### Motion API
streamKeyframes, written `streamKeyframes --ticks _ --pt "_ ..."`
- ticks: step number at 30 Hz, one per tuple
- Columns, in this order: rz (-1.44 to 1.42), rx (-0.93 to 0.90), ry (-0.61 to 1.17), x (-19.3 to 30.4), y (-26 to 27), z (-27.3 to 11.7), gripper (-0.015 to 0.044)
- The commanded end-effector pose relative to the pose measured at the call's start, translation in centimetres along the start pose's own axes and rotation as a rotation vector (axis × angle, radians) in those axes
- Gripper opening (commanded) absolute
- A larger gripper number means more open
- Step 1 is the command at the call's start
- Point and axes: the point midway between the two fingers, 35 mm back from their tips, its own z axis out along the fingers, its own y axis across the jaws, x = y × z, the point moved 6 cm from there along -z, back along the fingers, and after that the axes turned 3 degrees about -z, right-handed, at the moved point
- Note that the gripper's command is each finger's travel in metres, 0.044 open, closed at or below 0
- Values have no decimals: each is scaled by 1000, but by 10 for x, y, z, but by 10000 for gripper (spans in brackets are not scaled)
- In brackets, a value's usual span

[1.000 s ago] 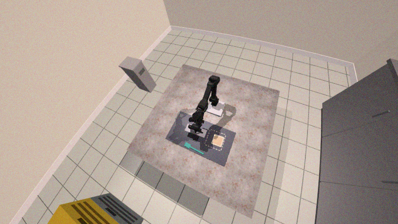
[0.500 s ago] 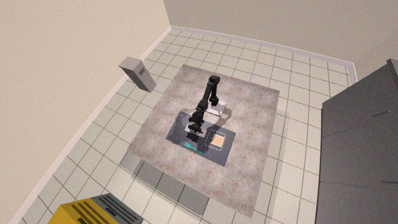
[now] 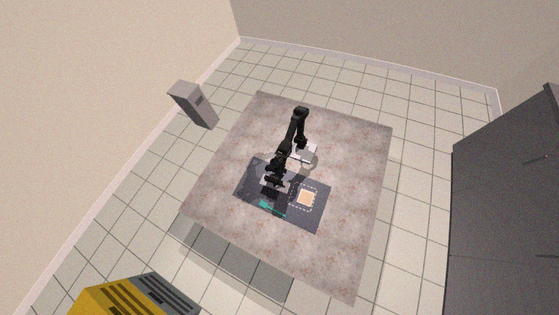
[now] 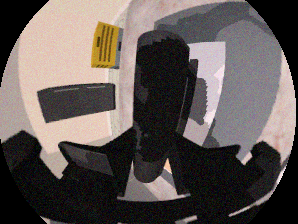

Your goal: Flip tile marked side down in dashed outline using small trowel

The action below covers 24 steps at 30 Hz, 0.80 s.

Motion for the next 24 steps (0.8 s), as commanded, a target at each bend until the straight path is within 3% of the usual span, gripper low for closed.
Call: streamKeyframes --ticks 1,24 --pt "-8 -6 6 4 4 1 0" --pt "-36 63 65 148 33 47 0"
